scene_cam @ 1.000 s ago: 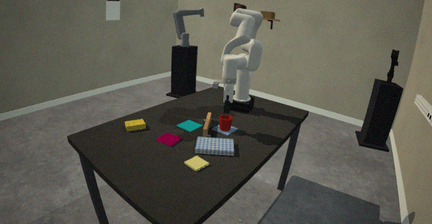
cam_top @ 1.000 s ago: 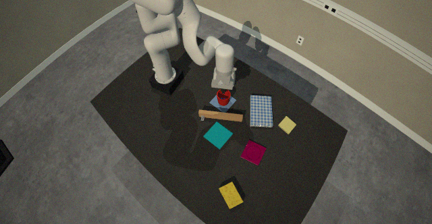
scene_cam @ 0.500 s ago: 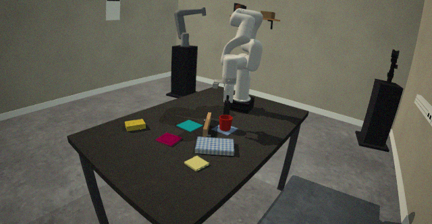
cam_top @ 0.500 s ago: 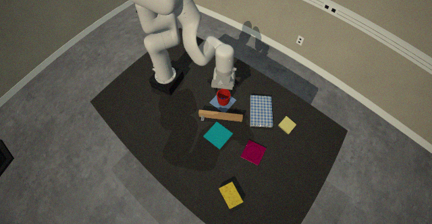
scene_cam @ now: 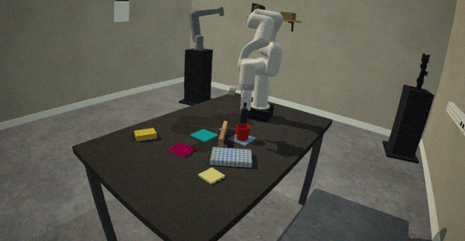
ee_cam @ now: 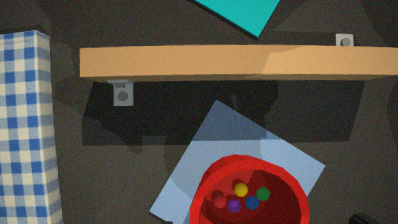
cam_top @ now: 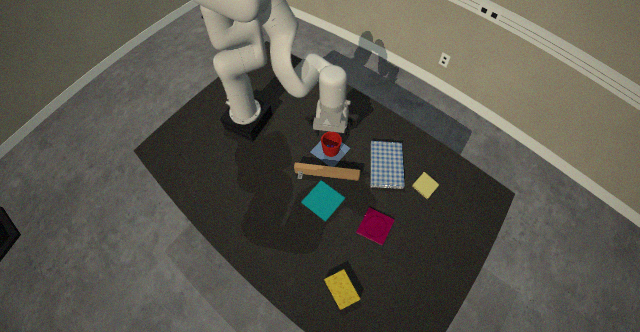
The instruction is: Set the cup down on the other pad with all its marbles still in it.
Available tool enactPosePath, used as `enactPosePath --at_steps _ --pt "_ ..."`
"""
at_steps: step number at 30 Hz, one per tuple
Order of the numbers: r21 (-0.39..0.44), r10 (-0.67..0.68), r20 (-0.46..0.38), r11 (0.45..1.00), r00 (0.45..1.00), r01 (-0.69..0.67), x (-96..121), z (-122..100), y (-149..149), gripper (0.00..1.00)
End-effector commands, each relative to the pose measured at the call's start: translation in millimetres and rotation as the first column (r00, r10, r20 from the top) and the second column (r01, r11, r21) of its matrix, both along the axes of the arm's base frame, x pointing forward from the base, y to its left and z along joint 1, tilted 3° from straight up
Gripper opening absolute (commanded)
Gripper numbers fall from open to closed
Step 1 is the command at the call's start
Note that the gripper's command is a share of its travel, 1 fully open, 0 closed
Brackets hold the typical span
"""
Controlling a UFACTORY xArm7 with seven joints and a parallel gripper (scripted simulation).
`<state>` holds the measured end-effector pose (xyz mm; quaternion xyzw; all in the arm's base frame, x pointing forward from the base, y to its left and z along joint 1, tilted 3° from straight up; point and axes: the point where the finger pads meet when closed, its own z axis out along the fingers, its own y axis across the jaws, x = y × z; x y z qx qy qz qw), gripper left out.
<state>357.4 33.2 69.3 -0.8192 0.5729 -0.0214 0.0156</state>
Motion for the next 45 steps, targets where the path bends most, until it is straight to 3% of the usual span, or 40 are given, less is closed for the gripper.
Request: enactPosePath --at_steps 1,19,45 --pt "0.000 0.000 0.003 1.000 1.000 0.000 1.3 1.0 0.0 1.00" --pt "0.000 0.000 0.003 1.000 1.000 0.000 1.5 -1.8 0.0 1.00" --pt "0.000 0.000 0.003 1.000 1.000 0.000 5.8 -67.8 -0.1 1.00"
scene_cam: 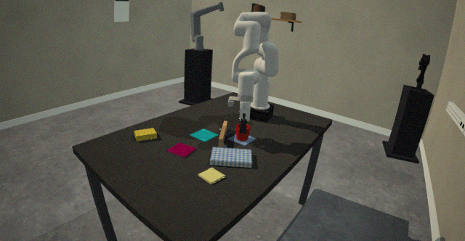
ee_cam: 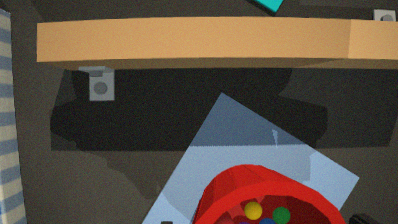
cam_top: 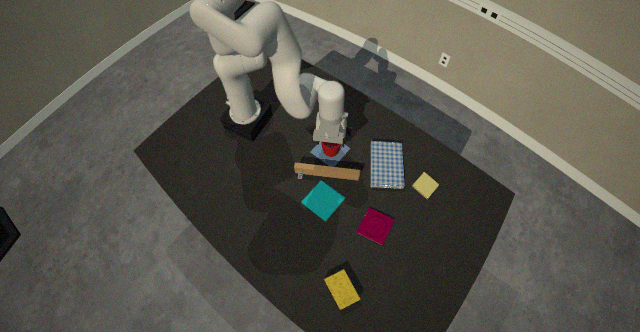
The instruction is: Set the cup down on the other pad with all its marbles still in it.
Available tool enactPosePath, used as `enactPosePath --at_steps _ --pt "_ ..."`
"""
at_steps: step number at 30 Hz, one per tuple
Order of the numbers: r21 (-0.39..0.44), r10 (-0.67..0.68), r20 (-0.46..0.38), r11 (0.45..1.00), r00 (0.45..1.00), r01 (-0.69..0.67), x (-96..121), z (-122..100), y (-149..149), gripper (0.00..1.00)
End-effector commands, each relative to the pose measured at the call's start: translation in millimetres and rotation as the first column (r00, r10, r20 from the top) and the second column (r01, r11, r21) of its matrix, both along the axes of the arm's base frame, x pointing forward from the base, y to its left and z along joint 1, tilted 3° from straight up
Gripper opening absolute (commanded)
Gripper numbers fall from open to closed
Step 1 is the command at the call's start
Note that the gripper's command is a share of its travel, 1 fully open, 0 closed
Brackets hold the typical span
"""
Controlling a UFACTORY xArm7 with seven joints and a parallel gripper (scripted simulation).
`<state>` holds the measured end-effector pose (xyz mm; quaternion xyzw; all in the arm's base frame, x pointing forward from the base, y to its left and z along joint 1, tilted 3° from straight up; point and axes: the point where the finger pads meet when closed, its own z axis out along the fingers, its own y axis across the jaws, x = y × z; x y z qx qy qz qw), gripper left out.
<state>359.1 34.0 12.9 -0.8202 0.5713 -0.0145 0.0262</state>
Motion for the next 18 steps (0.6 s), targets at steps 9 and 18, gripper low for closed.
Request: enactPosePath --at_steps 9,18 --pt "-0.025 -0.004 0.003 1.000 1.000 0.004 4.5 -18.0 -0.8 1.00" --pt "-0.025 -0.004 0.003 1.000 1.000 0.004 4.5 -18.1 -0.8 1.00"
